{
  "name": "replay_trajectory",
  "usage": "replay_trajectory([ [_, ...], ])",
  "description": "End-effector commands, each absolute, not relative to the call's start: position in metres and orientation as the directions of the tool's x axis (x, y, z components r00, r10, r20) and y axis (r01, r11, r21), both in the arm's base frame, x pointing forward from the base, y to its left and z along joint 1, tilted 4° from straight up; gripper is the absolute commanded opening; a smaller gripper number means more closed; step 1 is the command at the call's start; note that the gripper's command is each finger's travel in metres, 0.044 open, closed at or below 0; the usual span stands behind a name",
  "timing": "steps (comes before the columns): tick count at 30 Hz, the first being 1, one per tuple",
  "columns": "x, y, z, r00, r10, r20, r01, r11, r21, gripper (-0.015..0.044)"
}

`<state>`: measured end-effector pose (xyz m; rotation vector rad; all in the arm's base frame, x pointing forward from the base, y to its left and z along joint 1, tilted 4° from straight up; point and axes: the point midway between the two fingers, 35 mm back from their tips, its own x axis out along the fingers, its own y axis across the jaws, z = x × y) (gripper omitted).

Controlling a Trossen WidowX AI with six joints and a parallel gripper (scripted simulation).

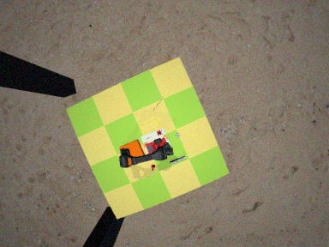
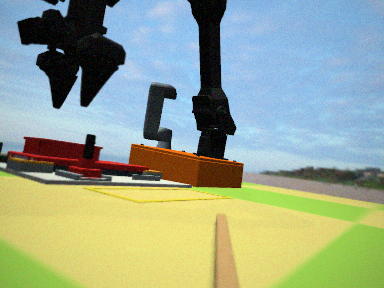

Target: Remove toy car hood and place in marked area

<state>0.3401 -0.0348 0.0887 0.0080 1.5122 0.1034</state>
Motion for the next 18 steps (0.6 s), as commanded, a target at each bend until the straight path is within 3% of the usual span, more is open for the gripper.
replay_trajectory([
  [1,0.337,-0.036,0.087,0.044,0.070,-0.997,-0.075,0.995,0.066,0.0440],
  [18,0.338,-0.035,0.074,0.044,0.070,-0.997,-0.075,0.995,0.067,0.0440],
])
